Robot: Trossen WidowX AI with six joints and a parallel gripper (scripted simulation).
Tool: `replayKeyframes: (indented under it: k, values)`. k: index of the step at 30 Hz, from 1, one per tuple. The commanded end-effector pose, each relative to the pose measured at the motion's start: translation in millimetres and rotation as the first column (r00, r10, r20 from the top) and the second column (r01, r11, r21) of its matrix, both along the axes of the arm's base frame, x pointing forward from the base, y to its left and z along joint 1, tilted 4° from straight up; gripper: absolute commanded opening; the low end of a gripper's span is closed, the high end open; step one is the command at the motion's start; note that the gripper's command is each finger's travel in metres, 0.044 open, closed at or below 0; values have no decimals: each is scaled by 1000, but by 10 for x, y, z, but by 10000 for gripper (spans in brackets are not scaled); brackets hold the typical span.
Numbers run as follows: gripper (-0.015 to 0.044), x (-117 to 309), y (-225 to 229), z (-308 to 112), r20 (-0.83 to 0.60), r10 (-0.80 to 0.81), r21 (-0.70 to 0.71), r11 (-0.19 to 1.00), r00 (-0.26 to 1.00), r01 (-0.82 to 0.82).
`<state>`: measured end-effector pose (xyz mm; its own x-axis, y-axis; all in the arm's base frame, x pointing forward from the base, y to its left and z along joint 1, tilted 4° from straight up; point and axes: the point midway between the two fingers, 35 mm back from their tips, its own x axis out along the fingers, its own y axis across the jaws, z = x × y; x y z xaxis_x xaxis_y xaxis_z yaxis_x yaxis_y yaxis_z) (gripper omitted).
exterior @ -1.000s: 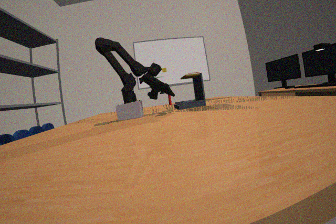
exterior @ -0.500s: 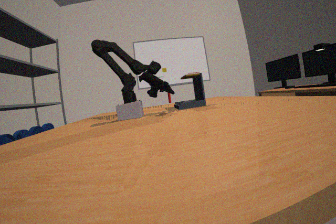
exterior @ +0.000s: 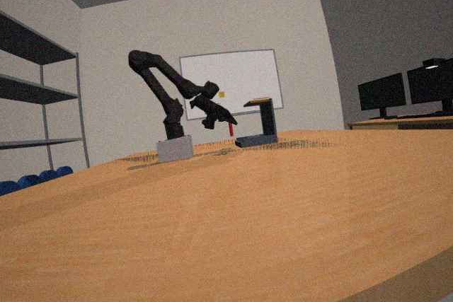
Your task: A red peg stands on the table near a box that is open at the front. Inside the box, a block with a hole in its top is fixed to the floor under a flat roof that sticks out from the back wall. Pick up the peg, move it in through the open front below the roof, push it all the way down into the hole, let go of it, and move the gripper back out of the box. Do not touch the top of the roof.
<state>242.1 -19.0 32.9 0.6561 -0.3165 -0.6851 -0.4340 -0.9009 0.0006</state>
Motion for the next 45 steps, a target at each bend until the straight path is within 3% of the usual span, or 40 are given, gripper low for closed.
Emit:
replayKeyframes:
  k: [1, 45]
  values:
    - [0, 51, 35, 2, -2, 3, 1, 1000, 1000, -3]
    - [0, 584, 578, -21, 5, 108, 10, 994, 994, -108]
